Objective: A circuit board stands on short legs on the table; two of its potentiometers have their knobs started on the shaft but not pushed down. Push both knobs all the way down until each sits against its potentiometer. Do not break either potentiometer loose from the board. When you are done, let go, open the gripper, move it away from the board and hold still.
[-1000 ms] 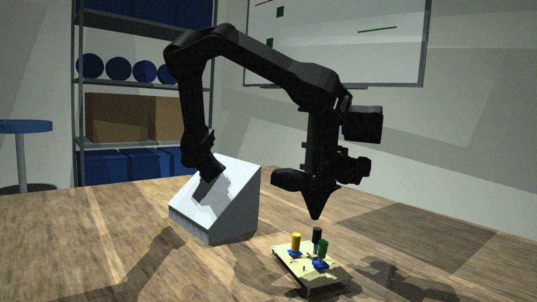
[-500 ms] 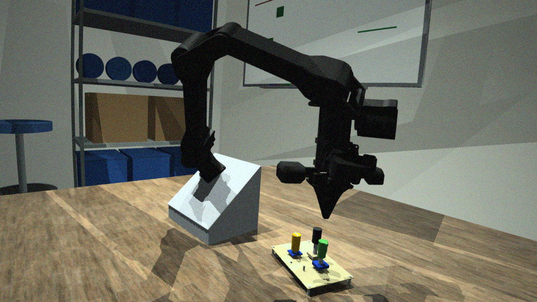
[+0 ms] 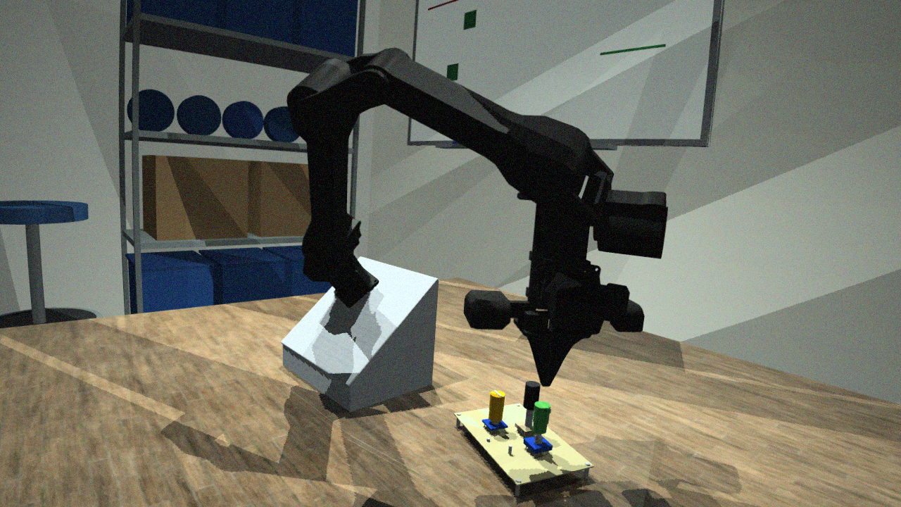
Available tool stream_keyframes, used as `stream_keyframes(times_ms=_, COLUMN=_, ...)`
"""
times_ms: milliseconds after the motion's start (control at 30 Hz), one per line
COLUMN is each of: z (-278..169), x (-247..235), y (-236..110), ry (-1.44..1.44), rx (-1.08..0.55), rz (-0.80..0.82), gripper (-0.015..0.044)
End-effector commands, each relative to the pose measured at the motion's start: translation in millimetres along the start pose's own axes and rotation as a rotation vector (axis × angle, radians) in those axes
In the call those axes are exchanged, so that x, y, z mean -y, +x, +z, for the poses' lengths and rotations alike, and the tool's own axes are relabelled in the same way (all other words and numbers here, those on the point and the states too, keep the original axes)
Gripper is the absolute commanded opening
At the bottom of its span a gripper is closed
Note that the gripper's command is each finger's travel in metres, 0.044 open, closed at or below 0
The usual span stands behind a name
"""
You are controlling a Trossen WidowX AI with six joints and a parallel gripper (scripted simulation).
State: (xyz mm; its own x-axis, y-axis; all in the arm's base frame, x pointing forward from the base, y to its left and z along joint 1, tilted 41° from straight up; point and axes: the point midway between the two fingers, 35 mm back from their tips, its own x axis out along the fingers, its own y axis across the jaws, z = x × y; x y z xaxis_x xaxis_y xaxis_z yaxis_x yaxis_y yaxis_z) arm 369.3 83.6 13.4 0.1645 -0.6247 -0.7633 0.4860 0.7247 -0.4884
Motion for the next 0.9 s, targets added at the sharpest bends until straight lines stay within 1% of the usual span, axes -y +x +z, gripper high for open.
stream_keyframes(times_ms=0, z=0, x=0, y=6, ry=-0.005, rx=0.002, rz=-0.003, gripper=0.0000)
stream_keyframes(times_ms=300, z=0, x=0, y=19, ry=-0.005, rx=0.002, rz=-0.004, gripper=0.0000)
stream_keyframes(times_ms=867, z=0, x=0, y=21, ry=-0.005, rx=0.002, rz=-0.004, gripper=0.0000)
